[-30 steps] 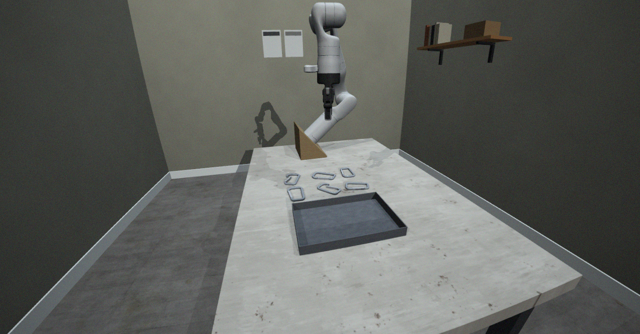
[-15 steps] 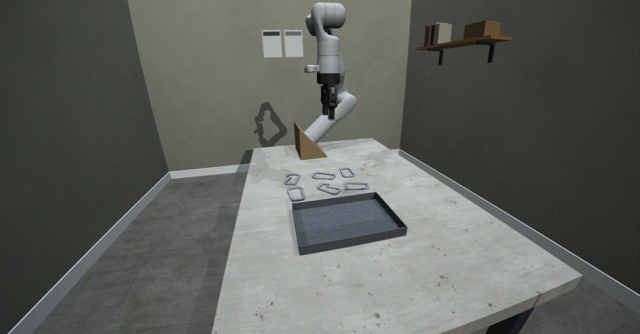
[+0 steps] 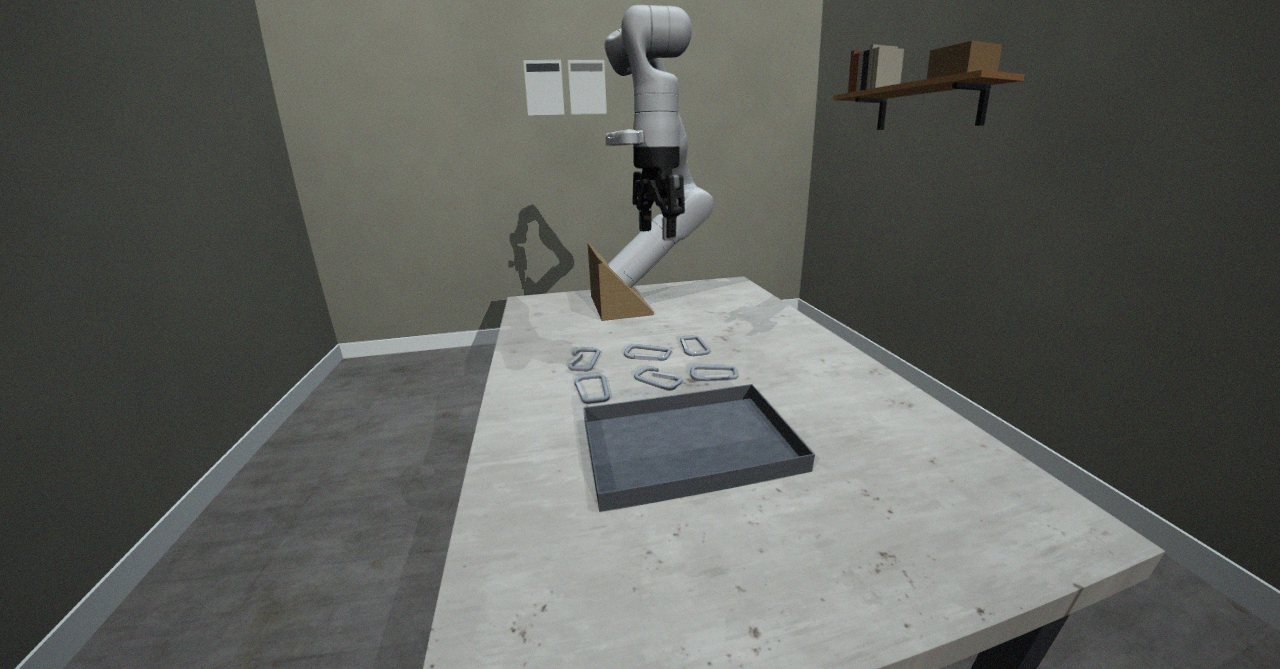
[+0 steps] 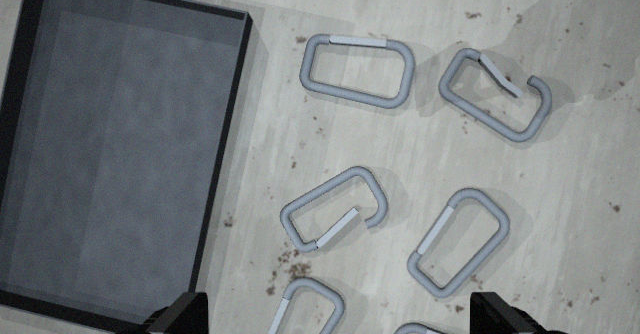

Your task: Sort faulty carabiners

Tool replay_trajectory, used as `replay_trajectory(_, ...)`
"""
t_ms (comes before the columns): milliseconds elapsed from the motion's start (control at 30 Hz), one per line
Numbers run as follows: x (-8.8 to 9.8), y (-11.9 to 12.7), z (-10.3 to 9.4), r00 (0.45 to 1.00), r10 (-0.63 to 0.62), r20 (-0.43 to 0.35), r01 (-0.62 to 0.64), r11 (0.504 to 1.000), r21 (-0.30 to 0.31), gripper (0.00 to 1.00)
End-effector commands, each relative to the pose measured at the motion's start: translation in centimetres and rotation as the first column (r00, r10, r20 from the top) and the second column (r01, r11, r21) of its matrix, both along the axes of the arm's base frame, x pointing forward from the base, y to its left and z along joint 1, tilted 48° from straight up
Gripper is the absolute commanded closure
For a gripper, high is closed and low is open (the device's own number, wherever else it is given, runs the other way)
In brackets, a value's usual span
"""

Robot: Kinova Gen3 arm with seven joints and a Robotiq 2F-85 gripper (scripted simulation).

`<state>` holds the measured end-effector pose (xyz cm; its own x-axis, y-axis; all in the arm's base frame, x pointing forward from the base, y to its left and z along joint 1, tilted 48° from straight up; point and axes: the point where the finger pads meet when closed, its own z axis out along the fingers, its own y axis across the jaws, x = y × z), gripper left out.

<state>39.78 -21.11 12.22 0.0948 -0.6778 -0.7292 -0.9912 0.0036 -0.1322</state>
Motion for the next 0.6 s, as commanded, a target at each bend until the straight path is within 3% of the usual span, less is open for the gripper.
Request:
replay_trajectory(0, 0.03, 0.03, 0.12, 0.967, 0.168, 0.191, -0.164, 0.986, -0.034, 0.0)
replay_trajectory(367, 0.03, 0.03, 0.12, 0.967, 0.168, 0.191, -0.164, 0.986, -0.034, 0.0)
replay_trajectory(400, 0.05, 0.01, 0.22, 0.86, 0.345, 0.375, -0.327, 0.938, -0.113, 0.0)
replay_trajectory(567, 0.05, 0.01, 0.22, 0.822, 0.387, 0.417, -0.363, 0.921, -0.137, 0.0)
